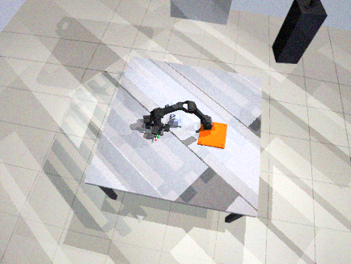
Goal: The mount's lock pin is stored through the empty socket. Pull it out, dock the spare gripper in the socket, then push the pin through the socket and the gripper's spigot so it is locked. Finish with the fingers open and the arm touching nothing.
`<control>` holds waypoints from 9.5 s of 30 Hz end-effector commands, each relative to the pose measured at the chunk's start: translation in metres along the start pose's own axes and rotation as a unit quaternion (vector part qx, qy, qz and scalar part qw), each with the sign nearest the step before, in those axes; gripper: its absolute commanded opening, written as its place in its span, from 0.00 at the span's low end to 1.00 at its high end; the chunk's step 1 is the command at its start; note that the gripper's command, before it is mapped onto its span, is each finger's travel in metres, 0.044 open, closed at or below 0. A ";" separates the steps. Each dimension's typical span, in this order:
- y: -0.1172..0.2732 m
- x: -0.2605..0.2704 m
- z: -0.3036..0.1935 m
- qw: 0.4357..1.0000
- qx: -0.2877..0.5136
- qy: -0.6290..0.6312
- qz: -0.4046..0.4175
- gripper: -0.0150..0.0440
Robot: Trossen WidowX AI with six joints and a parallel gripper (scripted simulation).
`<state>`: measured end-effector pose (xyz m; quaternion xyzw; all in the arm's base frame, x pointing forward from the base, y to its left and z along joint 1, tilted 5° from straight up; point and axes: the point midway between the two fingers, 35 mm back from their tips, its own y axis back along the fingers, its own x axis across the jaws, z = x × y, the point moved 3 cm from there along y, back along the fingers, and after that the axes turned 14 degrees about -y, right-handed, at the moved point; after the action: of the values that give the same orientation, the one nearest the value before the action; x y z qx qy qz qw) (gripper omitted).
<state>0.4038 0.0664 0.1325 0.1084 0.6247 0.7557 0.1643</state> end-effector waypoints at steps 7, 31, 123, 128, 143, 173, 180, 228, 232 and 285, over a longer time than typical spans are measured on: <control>0.006 -0.006 -0.015 1.000 0.001 0.000 0.000 0.25; 0.012 -0.017 -0.055 1.000 0.006 -0.001 -0.002 0.25; -0.019 -0.018 -0.059 1.000 0.001 0.000 -0.013 0.25; -0.019 -0.018 -0.059 1.000 0.001 0.000 -0.013 0.25; -0.019 -0.018 -0.059 1.000 0.001 0.000 -0.013 0.25; -0.015 -0.019 -0.058 1.000 0.000 0.001 -0.017 0.52; -0.013 -0.018 -0.058 1.000 0.000 0.001 -0.017 0.83; 0.125 -0.002 -0.043 1.000 0.003 -0.008 -0.008 1.00; 0.127 -0.003 -0.046 1.000 0.004 -0.013 -0.011 1.00; 0.022 -0.010 -0.269 0.907 0.053 -0.414 -0.052 1.00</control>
<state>0.3132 -0.1866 0.1107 0.3805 0.5437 0.6019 0.4443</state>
